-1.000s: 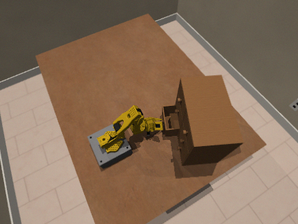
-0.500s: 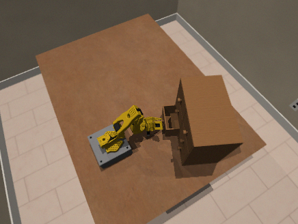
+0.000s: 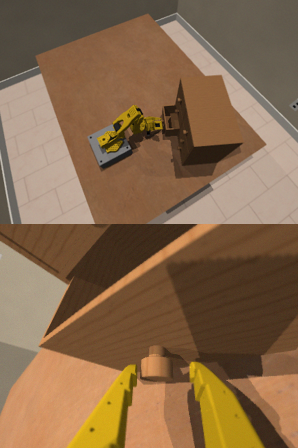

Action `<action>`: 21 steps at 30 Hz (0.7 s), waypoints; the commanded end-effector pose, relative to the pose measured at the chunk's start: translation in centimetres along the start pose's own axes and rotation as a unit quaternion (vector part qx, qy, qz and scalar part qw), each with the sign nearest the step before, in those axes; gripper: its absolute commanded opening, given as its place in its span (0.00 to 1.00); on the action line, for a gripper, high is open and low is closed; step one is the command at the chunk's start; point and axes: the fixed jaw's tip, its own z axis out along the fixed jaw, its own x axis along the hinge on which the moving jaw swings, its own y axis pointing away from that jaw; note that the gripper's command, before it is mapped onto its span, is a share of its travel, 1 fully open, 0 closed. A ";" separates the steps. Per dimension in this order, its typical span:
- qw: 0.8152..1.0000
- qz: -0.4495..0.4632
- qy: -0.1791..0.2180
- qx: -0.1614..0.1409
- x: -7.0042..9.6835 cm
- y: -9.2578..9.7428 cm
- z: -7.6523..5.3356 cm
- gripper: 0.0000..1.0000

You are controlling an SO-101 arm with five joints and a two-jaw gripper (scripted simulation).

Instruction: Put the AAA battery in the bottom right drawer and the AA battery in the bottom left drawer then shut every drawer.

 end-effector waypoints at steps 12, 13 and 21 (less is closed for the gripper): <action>0.999 -0.014 0.042 0.005 1.5 0.3 -2.0 0.21; 0.999 -0.015 0.046 0.005 1.6 0.4 -2.2 0.21; 0.997 -0.024 0.069 0.009 2.2 0.5 -3.4 0.21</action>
